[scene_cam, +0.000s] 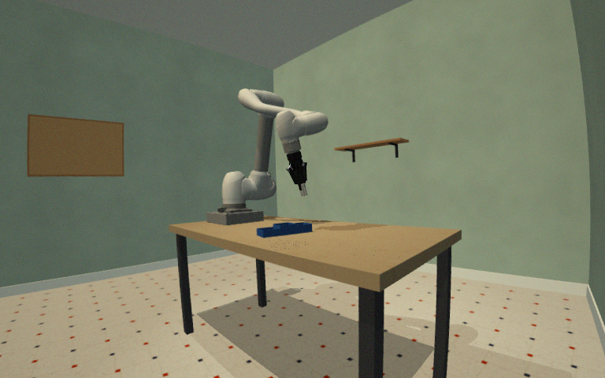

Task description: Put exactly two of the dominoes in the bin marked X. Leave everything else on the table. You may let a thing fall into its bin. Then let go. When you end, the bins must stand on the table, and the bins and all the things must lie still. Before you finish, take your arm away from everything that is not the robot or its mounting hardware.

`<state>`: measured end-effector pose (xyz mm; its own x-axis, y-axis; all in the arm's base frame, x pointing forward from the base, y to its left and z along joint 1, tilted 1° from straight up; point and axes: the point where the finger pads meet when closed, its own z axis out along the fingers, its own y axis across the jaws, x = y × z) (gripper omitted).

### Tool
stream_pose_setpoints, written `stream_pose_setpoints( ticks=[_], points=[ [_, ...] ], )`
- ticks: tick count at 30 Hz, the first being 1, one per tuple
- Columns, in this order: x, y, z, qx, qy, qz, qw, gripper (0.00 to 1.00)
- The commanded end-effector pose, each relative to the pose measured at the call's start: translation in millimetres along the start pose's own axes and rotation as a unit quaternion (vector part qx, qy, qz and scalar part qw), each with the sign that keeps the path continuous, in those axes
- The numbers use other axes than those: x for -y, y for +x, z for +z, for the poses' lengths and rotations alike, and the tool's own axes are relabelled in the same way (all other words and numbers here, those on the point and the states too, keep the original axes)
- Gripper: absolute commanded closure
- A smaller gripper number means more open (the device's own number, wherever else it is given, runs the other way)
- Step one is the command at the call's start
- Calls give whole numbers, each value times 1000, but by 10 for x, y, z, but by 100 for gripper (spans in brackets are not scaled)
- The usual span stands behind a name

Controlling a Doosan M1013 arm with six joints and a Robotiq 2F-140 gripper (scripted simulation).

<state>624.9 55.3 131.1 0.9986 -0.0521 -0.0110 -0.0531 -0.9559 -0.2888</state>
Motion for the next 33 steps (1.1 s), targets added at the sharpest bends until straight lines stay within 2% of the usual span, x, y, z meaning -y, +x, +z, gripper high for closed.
stream_pose_setpoints(
  ticks=[1, 2, 3, 4, 7, 8, 9, 12, 13, 15, 16, 33],
  points=[
    [-108, -196, -43, 3, -33, -6, 999, 95],
    [-108, -196, -43, 3, -33, -6, 999, 95],
    [-156, -256, -72, 5, -57, -12, 998, 95],
    [-205, -317, -101, 5, -69, -14, 998, 95],
    [-230, -348, -116, 5, -69, -14, 998, 95],
    [-281, -404, -151, 5, -93, -20, 995, 95],
    [-332, -460, -186, 5, -105, -22, 994, 95],
    [-356, -487, -202, 5, -105, -22, 994, 95],
    [-408, -537, -243, 4, -129, -28, 991, 95],
    [-408, -537, -243, 4, -129, -28, 991, 95],
    [-460, -588, -284, 3, -141, -31, 990, 95],
    [-483, -610, -303, 3, -141, -31, 990, 95]
  ],
)
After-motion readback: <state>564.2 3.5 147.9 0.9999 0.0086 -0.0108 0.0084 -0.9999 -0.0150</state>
